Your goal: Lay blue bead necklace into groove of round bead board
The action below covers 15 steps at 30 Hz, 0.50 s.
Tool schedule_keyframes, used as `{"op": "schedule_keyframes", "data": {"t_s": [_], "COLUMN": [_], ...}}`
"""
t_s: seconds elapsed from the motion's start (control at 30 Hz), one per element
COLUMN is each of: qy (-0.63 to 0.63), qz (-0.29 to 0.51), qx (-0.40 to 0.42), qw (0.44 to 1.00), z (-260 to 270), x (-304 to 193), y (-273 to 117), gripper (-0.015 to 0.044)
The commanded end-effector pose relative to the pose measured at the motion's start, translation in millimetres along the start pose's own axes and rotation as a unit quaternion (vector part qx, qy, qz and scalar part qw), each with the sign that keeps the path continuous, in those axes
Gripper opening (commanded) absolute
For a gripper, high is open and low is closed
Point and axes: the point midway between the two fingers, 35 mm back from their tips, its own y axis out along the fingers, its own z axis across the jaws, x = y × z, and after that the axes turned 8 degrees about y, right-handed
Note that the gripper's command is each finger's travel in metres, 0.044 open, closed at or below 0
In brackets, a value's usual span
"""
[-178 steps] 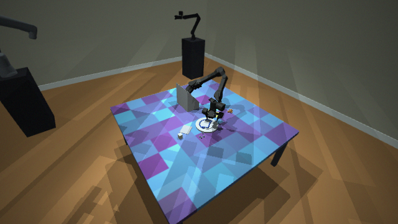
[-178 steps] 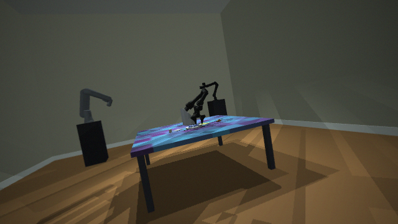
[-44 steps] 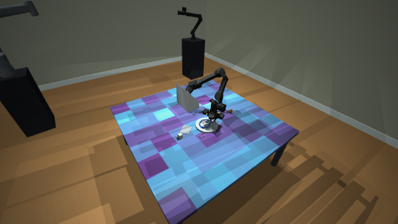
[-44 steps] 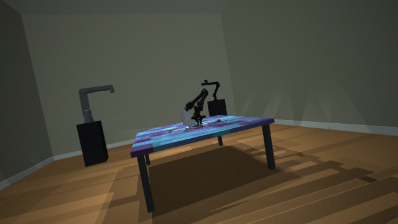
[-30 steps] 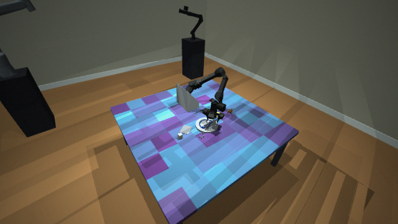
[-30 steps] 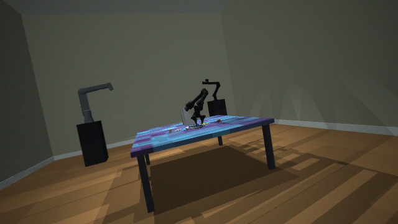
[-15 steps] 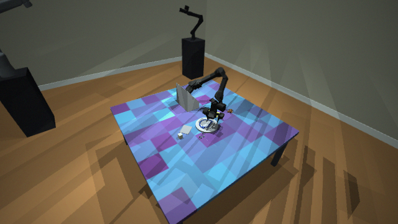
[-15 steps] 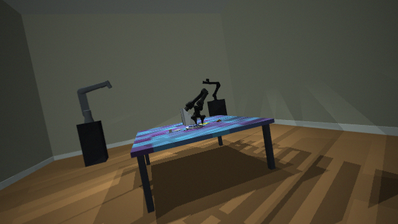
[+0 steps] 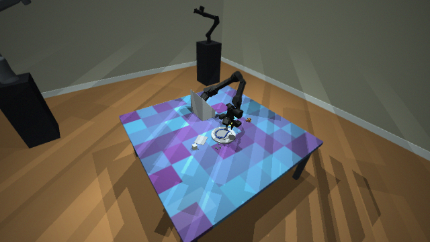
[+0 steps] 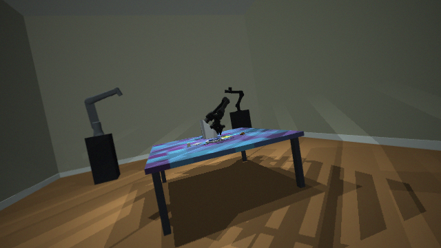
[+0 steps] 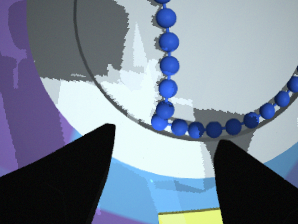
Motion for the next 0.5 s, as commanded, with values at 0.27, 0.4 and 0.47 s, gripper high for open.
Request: {"op": "schedule_keyframes", "data": {"t_s": [0.27, 0.4, 0.47], "qy": [0.007, 0.007, 0.008], "qz": [0.0, 0.001, 0.001], "qx": [0.003, 0.002, 0.002], "qw": [1.0, 1.0, 1.0], "z": [2.2, 2.1, 1.9], "x": [-1.0, -1.0, -1.0], "y": [6.5, 10.1, 13.2], "gripper": [0.012, 0.012, 0.012]}}
